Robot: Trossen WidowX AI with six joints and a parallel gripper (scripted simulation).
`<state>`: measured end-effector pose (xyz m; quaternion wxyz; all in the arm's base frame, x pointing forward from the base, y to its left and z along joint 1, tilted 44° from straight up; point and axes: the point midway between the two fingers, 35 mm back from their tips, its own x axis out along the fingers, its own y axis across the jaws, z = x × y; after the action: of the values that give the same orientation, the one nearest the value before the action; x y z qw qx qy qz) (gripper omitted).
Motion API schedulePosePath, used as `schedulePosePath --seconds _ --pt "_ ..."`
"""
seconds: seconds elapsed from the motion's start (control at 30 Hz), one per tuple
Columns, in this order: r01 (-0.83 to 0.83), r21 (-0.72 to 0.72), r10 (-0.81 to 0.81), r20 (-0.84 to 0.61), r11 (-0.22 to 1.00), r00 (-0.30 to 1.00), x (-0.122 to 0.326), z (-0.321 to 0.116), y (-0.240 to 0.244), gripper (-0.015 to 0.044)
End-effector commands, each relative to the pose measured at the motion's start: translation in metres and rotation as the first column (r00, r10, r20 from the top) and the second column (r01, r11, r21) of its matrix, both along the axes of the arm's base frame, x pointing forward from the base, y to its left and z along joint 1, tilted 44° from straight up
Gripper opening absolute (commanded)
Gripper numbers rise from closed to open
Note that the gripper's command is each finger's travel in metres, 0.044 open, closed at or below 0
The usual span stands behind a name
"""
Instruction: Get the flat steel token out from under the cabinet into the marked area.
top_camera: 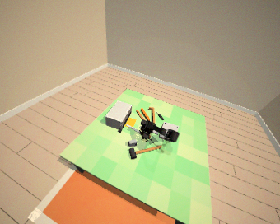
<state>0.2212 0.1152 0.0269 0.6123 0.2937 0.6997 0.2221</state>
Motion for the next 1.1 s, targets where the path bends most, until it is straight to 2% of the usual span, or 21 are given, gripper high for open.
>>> schedulePosePath --seconds 0.0,1.07 --pt "-0.002 0.002 0.002 0.002 1.000 1.000 0.005 0.000 0.000 0.0000" --pt "0.002 0.004 -0.002 -0.003 1.000 1.000 0.043 -0.005 -0.002 0.0000"
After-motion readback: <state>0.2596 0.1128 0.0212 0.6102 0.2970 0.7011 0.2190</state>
